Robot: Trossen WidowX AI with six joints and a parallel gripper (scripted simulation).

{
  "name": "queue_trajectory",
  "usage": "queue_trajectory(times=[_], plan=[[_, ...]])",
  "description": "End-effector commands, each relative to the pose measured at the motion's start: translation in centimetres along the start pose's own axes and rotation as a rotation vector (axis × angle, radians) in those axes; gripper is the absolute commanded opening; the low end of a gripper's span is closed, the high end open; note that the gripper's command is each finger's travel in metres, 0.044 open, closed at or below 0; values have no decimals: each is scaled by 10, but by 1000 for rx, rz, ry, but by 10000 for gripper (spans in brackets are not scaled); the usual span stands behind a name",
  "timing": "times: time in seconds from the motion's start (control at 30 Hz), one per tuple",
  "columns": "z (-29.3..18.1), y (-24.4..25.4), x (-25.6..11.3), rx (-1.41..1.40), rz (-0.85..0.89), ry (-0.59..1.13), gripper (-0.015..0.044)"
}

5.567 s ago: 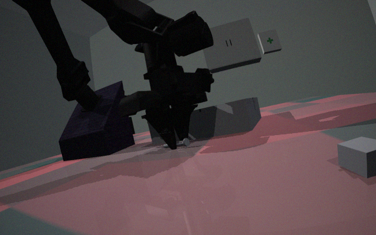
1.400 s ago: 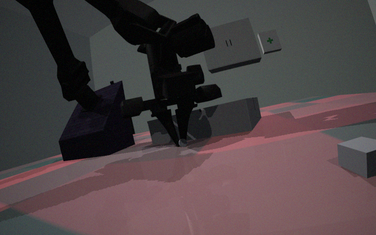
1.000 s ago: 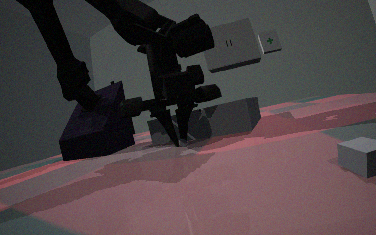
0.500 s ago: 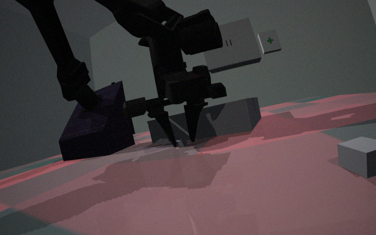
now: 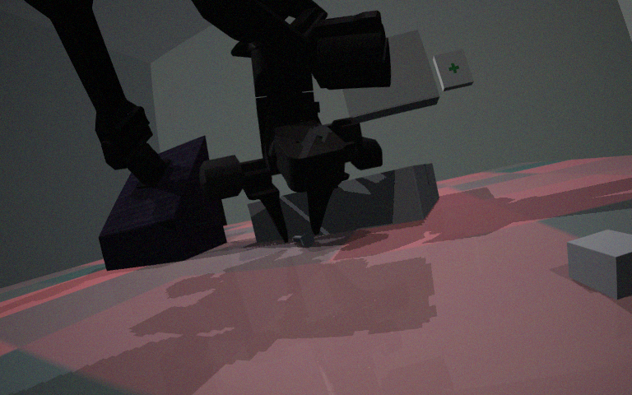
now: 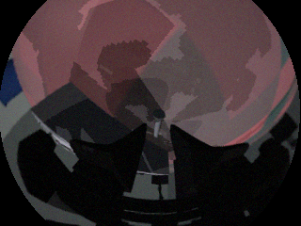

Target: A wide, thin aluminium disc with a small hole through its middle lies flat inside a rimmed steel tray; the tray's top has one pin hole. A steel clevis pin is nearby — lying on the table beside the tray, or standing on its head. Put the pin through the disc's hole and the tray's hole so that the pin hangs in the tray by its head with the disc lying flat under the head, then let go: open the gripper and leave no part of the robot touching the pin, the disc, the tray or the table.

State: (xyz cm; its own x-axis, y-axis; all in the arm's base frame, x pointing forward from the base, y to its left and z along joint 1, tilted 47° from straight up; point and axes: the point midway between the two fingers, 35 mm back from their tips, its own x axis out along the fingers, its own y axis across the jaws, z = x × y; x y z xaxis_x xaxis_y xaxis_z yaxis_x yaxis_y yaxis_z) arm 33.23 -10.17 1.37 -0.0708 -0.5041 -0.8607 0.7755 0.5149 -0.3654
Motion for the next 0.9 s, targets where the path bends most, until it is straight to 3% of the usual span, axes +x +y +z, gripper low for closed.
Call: queue_trajectory(times=[0.0,0.57,0.73,0.87], plan=[[1,1,0,6,6,7,160],[4,1,7,6,5,7,160],[4,1,7,6,5,7,29],[4,1,7,6,5,7,2]])
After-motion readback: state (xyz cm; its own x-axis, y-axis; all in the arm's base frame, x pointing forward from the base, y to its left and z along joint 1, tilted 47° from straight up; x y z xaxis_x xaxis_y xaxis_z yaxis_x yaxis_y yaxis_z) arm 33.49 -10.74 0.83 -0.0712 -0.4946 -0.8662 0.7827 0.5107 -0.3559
